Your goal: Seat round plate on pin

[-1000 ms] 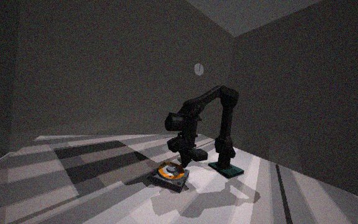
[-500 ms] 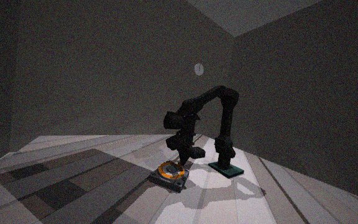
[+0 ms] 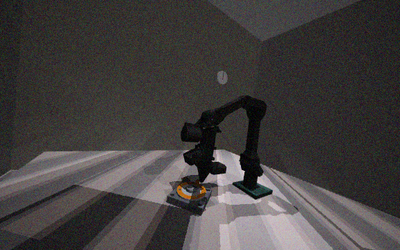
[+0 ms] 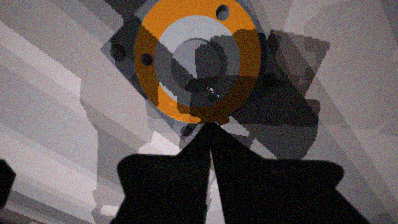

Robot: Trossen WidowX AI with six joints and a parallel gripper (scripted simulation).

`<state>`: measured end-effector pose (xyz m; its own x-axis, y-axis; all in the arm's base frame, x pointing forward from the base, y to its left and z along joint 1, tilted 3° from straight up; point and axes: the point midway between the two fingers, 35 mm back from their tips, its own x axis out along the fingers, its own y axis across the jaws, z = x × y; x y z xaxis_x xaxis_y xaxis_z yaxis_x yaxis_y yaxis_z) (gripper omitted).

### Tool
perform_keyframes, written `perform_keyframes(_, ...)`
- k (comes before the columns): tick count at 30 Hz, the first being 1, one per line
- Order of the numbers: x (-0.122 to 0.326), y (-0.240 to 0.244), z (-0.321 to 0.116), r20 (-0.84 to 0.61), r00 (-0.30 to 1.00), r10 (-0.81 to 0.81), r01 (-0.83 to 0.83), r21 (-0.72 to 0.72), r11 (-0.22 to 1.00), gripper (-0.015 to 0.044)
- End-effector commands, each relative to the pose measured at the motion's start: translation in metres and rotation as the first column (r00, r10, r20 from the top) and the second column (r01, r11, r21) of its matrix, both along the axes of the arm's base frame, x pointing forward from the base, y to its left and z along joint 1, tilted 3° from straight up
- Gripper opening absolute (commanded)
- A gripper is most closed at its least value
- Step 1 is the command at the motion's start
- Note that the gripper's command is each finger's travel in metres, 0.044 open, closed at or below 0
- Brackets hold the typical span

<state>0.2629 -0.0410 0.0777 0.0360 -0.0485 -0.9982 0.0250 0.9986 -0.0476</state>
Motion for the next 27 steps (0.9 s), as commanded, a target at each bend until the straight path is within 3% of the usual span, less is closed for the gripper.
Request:
perform_keyframes(1, 0.001, -0.005, -0.001, -0.005, 1.000, -0.001, 0.001, -0.005, 1.000, 0.0000)
perform_keyframes(9, 0.003, -0.009, 0.001, -0.005, 1.000, -0.001, 0.001, -0.006, 1.000, 0.0000)
perform_keyframes(20, 0.001, -0.005, 0.045, -0.005, 1.000, -0.001, 0.001, -0.005, 1.000, 0.0000)
perform_keyframes(27, 0.003, -0.005, 0.036, -0.011, 1.000, 0.002, -0.002, 0.000, 1.000, 0.0000)
